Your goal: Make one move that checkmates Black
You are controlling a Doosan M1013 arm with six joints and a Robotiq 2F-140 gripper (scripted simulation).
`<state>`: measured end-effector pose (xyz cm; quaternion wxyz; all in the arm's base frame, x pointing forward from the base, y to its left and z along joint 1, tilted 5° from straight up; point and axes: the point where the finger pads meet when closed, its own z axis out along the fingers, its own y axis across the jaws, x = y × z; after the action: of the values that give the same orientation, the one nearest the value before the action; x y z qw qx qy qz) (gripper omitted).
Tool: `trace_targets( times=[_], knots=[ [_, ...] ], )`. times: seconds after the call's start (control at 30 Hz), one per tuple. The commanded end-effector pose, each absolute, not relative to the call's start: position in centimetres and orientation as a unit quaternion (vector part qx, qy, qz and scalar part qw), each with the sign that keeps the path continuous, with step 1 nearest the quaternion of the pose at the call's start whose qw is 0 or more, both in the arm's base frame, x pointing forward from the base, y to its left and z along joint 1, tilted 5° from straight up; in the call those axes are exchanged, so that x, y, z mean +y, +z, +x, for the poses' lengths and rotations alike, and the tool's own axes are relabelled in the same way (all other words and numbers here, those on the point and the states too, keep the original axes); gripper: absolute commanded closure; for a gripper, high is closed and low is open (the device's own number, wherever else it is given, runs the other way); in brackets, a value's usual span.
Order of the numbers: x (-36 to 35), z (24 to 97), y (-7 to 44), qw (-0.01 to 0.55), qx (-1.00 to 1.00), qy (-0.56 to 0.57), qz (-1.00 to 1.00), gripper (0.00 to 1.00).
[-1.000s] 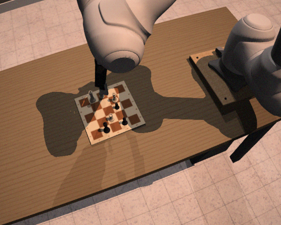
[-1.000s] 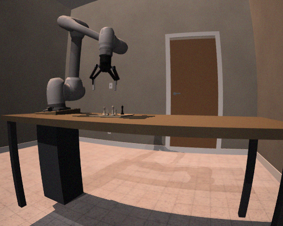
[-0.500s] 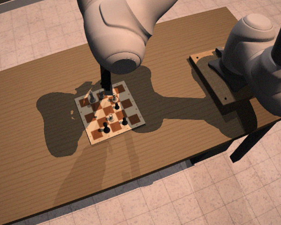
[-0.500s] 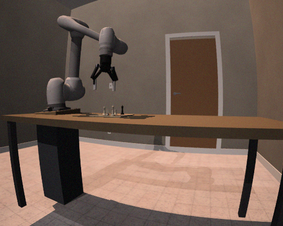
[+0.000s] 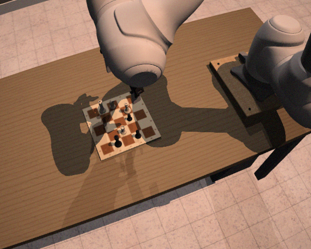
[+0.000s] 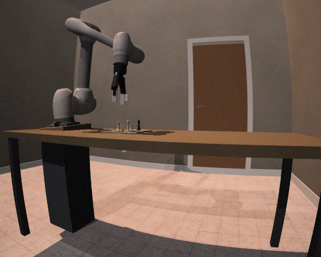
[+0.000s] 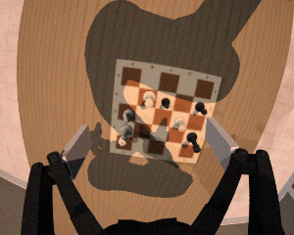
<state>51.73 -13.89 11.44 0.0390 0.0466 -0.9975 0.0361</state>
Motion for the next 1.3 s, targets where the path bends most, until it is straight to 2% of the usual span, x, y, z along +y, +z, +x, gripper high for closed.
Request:
trace_targets(
  times=[0.0, 0.63, 0.83, 1.27],
  knots=[
    [-13.9, 51.7, 11.3, 0.04, -0.982, 0.023, 0.185, 0.0],
    [-13.9, 51.6, 10.5, 0.056, -0.797, 0.024, 0.601, 0.0],
    [-13.9, 51.5, 10.4, 0.061, -0.733, 0.023, 0.677, 0.0],
    [-13.9, 51.5, 10.0, 0.074, -0.446, 0.016, 0.892, 0.0]
  ],
)
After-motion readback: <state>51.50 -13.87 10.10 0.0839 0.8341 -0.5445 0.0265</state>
